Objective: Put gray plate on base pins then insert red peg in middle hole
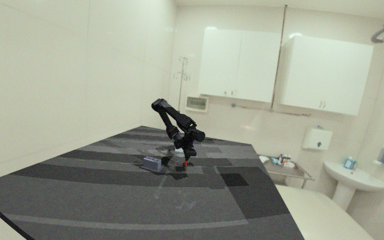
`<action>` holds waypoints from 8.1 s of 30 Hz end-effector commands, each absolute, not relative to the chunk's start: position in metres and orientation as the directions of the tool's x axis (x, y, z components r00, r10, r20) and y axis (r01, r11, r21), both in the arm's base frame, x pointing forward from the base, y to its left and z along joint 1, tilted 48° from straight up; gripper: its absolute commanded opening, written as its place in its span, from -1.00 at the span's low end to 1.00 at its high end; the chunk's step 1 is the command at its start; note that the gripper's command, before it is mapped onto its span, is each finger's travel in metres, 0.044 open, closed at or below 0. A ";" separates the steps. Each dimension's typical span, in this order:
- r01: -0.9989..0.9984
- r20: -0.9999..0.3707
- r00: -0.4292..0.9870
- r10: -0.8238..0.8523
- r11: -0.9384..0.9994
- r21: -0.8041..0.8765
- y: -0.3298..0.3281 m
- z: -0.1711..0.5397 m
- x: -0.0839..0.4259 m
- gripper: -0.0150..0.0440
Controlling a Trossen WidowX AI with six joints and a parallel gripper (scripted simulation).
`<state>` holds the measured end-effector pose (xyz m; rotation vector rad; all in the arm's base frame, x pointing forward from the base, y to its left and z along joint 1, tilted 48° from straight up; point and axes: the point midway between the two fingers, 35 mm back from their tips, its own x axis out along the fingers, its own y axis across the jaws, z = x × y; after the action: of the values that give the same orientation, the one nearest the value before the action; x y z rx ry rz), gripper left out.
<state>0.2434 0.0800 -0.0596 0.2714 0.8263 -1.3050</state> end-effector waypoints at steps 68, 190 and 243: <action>0.921 -0.691 0.039 -0.722 0.293 -0.255 0.069 0.066 0.315 -0.49; 0.929 -0.672 0.035 -0.740 0.273 -0.251 -0.004 0.116 0.333 -0.49; 0.925 -0.669 0.037 -0.742 0.278 -0.258 0.005 0.124 0.330 0.02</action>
<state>0.3295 0.0034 0.1218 0.2659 0.8222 -1.3035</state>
